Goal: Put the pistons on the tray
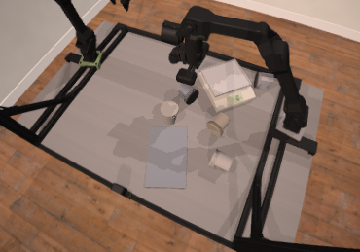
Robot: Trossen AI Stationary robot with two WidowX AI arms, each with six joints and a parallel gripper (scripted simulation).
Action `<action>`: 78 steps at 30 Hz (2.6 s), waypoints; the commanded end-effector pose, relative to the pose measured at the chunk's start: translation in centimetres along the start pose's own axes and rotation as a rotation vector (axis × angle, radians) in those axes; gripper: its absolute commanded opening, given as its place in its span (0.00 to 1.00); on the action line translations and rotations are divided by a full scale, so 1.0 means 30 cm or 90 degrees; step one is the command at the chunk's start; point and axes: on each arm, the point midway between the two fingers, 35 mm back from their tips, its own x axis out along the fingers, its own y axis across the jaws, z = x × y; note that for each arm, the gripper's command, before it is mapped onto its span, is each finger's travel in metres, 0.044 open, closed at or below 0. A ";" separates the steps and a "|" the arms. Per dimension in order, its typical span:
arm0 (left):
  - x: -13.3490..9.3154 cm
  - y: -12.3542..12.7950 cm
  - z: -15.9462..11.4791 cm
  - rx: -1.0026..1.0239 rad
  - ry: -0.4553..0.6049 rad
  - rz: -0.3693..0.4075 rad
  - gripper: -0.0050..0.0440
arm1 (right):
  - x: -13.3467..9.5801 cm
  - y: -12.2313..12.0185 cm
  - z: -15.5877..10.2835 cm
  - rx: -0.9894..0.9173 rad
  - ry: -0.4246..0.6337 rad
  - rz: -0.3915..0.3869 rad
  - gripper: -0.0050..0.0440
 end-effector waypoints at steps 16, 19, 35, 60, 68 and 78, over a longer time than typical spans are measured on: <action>0.000 -0.002 -0.001 0.002 0.001 -0.003 1.00 | -0.020 -0.115 -0.108 0.073 0.013 -0.005 0.87; 0.000 -0.002 -0.001 0.002 0.001 -0.003 1.00 | -0.027 -0.136 -0.133 0.073 0.013 -0.005 0.87; 0.000 -0.002 -0.001 0.002 0.001 -0.003 1.00 | -0.053 -0.262 -0.346 0.173 0.011 -0.006 0.87; 0.000 -0.002 -0.001 0.002 0.001 -0.003 1.00 | -0.051 -0.397 -0.622 0.367 0.007 -0.005 0.87; 0.000 -0.002 -0.001 0.002 0.001 -0.003 1.00 | -0.051 -0.473 -0.732 0.503 0.006 -0.006 0.87; 0.000 -0.002 -0.001 0.002 0.001 -0.003 1.00 | -0.051 -0.548 -0.842 0.563 0.006 -0.006 0.87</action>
